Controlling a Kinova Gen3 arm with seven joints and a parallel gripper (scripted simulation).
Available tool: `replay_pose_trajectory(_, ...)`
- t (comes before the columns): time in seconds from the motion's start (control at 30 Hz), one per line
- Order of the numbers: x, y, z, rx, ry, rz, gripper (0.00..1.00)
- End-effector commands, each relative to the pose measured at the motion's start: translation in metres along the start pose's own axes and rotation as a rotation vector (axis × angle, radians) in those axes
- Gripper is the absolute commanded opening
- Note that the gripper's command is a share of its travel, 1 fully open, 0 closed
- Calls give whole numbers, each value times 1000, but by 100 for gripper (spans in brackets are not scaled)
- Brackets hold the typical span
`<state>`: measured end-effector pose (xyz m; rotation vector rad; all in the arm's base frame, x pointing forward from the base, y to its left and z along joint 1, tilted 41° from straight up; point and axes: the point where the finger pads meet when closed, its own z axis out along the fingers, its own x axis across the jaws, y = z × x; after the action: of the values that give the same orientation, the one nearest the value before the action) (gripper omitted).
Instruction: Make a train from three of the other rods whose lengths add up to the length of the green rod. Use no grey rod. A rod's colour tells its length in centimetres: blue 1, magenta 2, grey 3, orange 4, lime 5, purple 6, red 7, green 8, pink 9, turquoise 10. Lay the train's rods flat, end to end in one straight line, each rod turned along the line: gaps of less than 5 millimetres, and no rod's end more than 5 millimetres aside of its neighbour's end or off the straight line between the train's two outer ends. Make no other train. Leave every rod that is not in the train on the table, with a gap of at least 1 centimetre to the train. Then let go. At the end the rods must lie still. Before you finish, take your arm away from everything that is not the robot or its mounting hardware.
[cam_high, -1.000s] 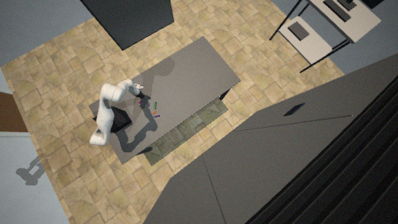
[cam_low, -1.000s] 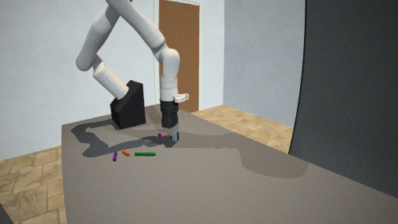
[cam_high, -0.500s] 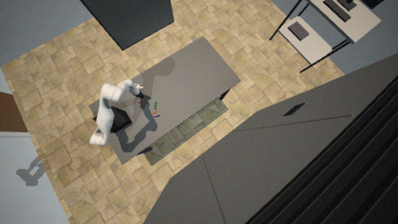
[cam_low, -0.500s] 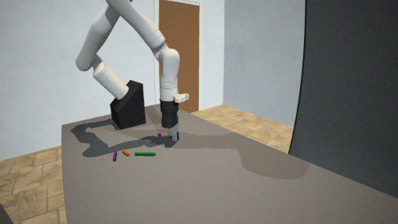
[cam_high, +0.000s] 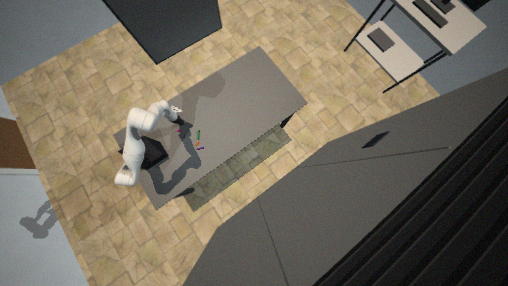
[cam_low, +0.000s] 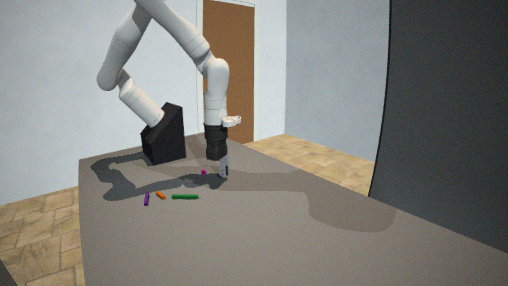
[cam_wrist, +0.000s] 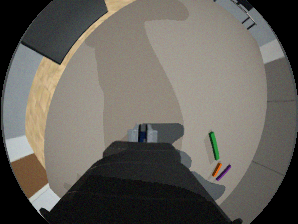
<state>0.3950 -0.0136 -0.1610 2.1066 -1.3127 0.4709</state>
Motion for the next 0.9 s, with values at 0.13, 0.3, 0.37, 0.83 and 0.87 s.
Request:
replay_pose_trajectory(0.13, -1, -6, -58, 15, -4, 0, 24)
replay_pose_trajectory(0.3, -1, -6, -77, 14, -4, 0, 24)
replay_pose_trajectory(0.37, -1, -6, -85, 14, -5, 0, 24)
replay_pose_trajectory(0.83, -1, -2, -88, 6, -1, -5, 24)
replay_pose_trajectory(0.87, -1, -2, -88, 6, -1, -5, 24)
